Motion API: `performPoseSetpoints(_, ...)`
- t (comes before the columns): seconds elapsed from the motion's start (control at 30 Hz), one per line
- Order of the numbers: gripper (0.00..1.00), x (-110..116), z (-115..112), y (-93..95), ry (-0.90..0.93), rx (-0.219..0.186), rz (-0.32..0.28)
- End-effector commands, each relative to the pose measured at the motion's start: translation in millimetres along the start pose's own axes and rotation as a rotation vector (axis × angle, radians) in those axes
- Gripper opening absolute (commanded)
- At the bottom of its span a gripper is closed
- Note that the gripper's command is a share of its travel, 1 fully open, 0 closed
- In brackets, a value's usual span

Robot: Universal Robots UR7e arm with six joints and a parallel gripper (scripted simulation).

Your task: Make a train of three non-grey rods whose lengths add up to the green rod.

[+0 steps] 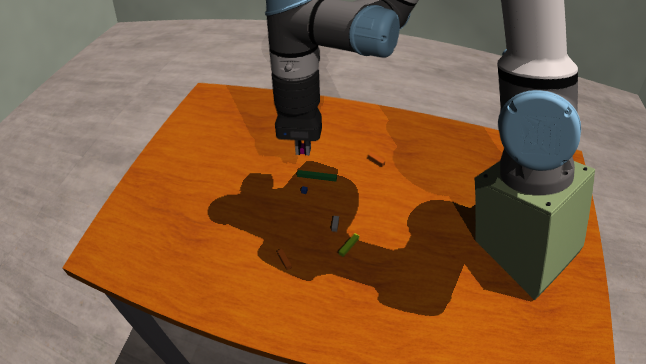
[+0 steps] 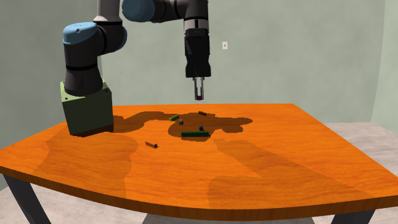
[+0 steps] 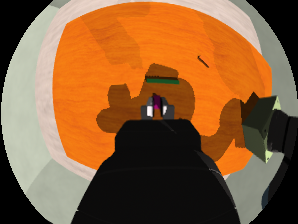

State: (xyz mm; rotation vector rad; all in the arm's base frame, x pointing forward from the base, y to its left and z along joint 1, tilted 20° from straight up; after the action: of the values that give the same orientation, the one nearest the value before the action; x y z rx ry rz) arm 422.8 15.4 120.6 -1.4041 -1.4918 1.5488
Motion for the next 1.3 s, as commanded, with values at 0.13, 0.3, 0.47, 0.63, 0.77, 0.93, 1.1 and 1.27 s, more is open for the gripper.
performPoseSetpoints(0.13,0.24,17.0,-6.1,-1.1,0.11,-0.004,0.004)
performPoseSetpoints(0.3,0.24,23.5,-8.1,-1.5,0.149,-0.006,0.005)
performPoseSetpoints(0.47,0.24,26.0,-8.8,-1.6,0.164,-0.006,0.006)
performPoseSetpoints(0.63,0.24,26.2,-8.9,-1.6,0.165,-0.006,0.006)
performPoseSetpoints(0.77,0.24,26.2,-8.9,-1.6,0.165,-0.006,0.006)
performPoseSetpoints(0.93,0.24,26.2,-8.9,-1.6,0.165,-0.006,0.006)
performPoseSetpoints(1.1,0.24,26.2,-8.9,-0.6,0.165,-0.006,0.006)
performPoseSetpoints(1.27,0.24,26.2,-8.9,3.2,0.165,-0.006,0.006)
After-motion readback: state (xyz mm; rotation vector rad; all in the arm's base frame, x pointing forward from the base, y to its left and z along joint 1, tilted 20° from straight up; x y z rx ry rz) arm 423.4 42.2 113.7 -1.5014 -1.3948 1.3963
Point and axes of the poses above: the point where the finger pads meet when closed, its own y axis out along the fingers, its own z axis across the jaws, x = y × z, the point moved 5 cm from there along -y, back along the fingers, and after that the axes turned 10 degrees about -y, right-handed, at the moved point
